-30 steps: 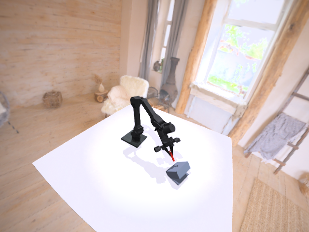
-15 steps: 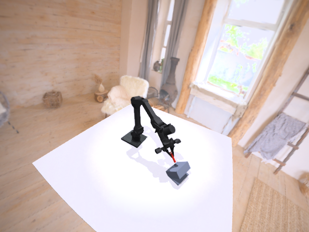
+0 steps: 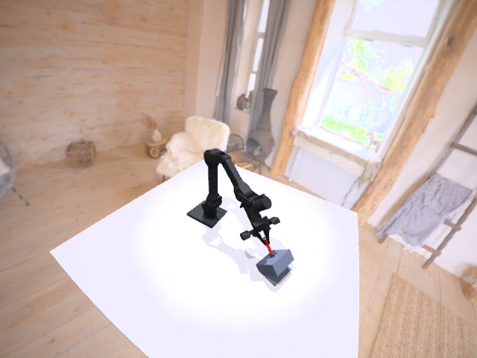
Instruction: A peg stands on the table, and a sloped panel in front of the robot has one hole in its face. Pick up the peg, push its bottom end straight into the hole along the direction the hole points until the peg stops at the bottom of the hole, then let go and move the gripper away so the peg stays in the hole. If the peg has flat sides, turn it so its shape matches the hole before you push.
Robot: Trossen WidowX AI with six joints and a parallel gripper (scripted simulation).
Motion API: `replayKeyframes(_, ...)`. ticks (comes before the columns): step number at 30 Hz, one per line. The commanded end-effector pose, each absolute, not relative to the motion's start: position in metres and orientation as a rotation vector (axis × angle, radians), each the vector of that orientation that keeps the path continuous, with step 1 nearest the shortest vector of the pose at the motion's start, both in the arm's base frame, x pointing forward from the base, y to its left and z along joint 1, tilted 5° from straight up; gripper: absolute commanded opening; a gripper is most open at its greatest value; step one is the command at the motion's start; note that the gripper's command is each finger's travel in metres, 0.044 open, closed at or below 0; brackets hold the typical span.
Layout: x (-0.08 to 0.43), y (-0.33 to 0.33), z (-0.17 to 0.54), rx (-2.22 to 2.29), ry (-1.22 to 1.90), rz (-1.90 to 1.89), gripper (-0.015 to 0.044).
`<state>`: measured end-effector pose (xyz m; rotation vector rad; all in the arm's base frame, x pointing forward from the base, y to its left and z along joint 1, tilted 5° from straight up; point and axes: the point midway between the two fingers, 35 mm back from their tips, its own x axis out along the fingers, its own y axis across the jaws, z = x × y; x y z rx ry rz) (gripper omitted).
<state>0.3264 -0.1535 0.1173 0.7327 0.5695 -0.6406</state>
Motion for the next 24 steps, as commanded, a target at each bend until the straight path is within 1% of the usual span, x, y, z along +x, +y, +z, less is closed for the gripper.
replayKeyframes(1,0.3306,-0.1560,0.1130,0.732,0.567,-0.643,0.0000)
replayKeyframes(24,0.3316,-0.1563,0.1112,0.733,0.569,-0.641,0.0000)
